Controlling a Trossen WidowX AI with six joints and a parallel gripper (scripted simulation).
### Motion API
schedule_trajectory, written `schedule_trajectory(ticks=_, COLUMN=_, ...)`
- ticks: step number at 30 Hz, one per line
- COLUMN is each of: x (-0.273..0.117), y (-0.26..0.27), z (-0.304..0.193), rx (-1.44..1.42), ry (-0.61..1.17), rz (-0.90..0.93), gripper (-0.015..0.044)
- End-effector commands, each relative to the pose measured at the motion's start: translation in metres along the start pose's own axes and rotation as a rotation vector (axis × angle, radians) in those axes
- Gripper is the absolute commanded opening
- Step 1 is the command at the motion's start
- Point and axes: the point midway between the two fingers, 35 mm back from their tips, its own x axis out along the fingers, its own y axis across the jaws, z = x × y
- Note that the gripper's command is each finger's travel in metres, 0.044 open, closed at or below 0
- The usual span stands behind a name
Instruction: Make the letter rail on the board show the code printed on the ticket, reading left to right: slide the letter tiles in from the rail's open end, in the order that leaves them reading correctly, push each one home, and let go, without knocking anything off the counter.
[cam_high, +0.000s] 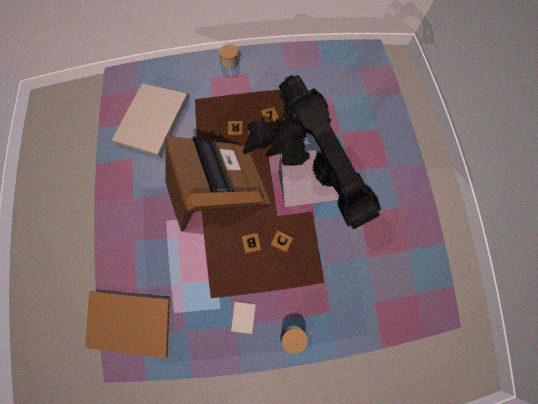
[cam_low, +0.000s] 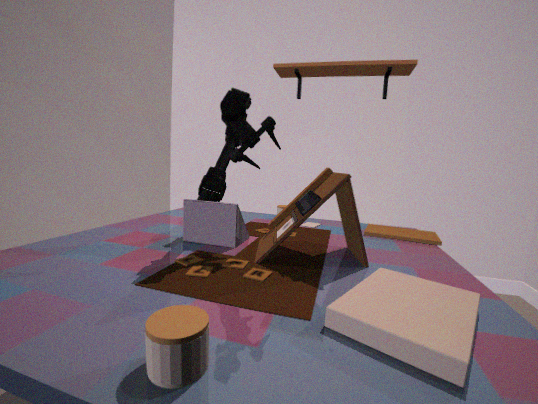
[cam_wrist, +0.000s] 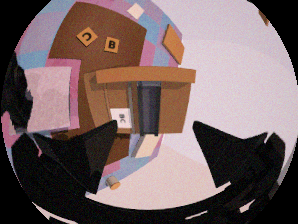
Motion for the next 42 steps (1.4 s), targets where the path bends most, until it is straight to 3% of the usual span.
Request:
schedule_trajectory(ticks=1, x=-0.004, y=0.002, z=-0.014, rx=0.003, ry=-0.004, rz=0.007, gripper=0.044)
schedule_trajectory(ticks=10, x=-0.004, y=0.002, z=-0.014, rx=0.003, ry=-0.004, rz=0.007, gripper=0.044)
schedule_trajectory(ticks=14, x=0.0, y=0.001, z=-0.013, rx=0.004, ry=0.006, rz=0.032, gripper=0.034)
schedule_trajectory(ticks=29, x=0.058, y=-0.022, z=0.011, rx=-0.037, ry=0.143, rz=0.219, gripper=0.034)
schedule_trajectory(ticks=42, x=0.139, y=-0.038, z=0.111, rx=-0.065, ry=0.07, rz=0.308, gripper=0.034)
